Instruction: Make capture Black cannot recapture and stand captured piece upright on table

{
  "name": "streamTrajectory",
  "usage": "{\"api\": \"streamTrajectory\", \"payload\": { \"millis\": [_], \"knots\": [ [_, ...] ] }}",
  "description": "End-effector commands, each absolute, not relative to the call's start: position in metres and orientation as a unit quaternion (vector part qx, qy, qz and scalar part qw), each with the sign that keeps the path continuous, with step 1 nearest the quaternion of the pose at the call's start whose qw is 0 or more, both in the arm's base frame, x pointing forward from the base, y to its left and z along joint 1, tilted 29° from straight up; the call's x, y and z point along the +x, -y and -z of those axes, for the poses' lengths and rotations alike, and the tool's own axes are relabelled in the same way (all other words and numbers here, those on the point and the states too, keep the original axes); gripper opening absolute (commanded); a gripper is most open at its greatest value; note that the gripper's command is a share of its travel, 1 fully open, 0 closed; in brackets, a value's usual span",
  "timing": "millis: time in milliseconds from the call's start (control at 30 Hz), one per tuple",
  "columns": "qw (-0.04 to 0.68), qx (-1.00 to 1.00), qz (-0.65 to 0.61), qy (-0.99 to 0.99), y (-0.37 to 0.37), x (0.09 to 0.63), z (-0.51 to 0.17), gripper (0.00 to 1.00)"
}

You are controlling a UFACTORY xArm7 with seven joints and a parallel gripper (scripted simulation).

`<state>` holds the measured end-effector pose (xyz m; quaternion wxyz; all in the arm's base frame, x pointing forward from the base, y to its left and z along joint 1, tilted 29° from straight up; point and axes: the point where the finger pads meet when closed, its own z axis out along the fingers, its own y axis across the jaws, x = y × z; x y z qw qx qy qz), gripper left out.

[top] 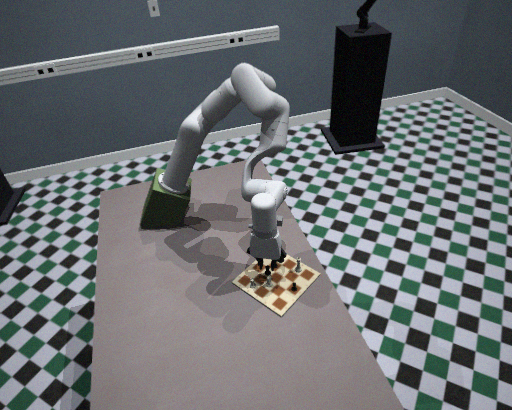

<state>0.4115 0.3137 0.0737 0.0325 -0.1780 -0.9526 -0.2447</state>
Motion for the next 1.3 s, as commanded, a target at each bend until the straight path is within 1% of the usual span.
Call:
{"api": "streamTrajectory", "payload": {
  "millis": [0,433,1267],
  "knots": [
    [0.031,-0.179,0.246,0.952,-0.317,0.413,-0.069,0.39],
    [0.031,-0.179,0.246,0.952,-0.324,0.414,-0.055,0.39],
    [0.031,-0.179,0.246,0.952,-0.324,0.414,-0.055,0.39]
  ]
}}
